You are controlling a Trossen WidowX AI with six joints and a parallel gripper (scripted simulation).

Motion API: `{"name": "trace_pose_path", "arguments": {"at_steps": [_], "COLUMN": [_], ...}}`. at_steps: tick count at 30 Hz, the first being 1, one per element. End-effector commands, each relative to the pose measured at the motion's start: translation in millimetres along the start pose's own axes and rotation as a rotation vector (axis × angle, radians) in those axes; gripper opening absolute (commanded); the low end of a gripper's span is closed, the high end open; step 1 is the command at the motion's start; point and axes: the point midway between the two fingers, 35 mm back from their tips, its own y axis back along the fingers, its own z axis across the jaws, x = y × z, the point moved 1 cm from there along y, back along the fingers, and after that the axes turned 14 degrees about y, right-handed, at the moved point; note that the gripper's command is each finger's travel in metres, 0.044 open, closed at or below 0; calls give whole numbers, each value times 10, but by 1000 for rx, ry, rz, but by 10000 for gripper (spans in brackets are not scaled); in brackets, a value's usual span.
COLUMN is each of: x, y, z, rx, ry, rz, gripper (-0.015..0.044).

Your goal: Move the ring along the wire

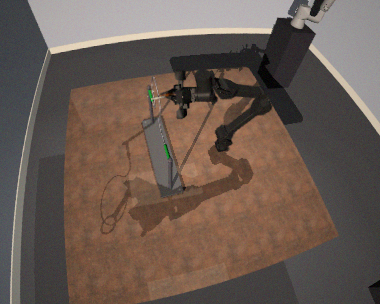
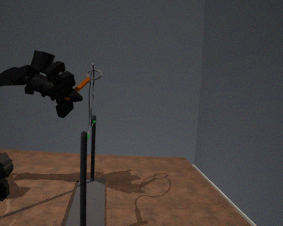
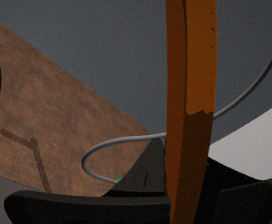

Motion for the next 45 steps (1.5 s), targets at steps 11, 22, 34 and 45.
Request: {"name": "trace_pose_path", "arguments": {"at_steps": [11, 22, 34, 45], "x": [9, 12, 10, 3], "y": [9, 8, 10, 14], "z": [-56, -92, -132, -168], "rx": [94, 164, 242, 312], "ry": [150, 271, 403, 523], "rz": [1, 3, 6, 8], "gripper": [-150, -150, -150, -150]}}
